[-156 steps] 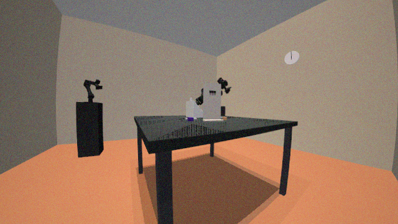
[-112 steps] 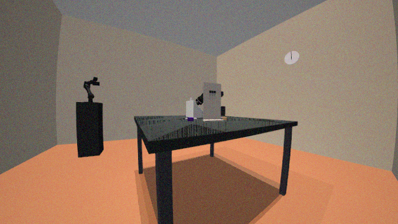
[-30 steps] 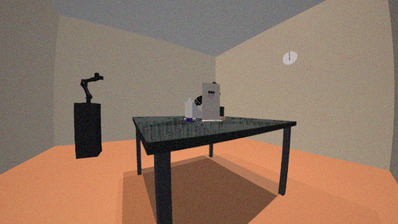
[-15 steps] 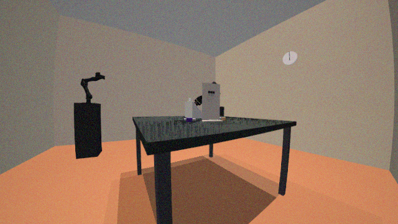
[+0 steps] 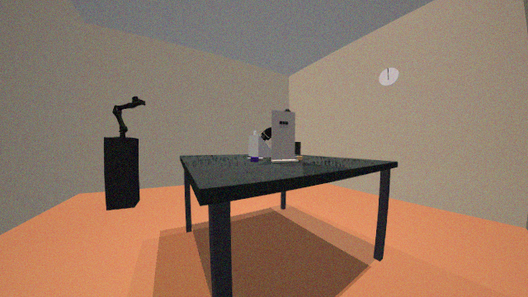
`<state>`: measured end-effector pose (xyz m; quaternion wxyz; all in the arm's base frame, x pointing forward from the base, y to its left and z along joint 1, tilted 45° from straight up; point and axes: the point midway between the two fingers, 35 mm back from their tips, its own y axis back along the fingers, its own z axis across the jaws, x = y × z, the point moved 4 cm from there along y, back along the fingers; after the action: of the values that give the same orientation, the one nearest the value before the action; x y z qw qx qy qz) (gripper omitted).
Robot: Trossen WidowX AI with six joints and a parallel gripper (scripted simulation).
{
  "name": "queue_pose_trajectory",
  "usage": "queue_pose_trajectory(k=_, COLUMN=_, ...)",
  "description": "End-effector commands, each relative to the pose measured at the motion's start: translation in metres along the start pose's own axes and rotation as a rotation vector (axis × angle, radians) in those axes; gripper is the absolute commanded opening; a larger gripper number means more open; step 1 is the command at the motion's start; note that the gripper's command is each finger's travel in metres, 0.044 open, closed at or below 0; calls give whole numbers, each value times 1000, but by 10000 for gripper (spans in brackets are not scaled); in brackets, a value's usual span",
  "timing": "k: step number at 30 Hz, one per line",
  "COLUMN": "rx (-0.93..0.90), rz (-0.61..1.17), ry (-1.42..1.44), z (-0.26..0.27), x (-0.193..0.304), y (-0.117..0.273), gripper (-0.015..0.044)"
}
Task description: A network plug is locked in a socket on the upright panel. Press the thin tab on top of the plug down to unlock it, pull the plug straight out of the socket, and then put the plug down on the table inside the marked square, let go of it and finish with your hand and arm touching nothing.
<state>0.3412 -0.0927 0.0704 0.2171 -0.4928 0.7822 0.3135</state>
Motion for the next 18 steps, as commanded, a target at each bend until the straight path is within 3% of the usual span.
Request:
queue_pose_trajectory(k=1, rx=-2, rz=1, ry=-2, z=1, x=2, y=5, gripper=0)
queue_pose_trajectory(k=18, rx=-3, rz=2, ry=-2, z=1, x=4, y=15, gripper=0)
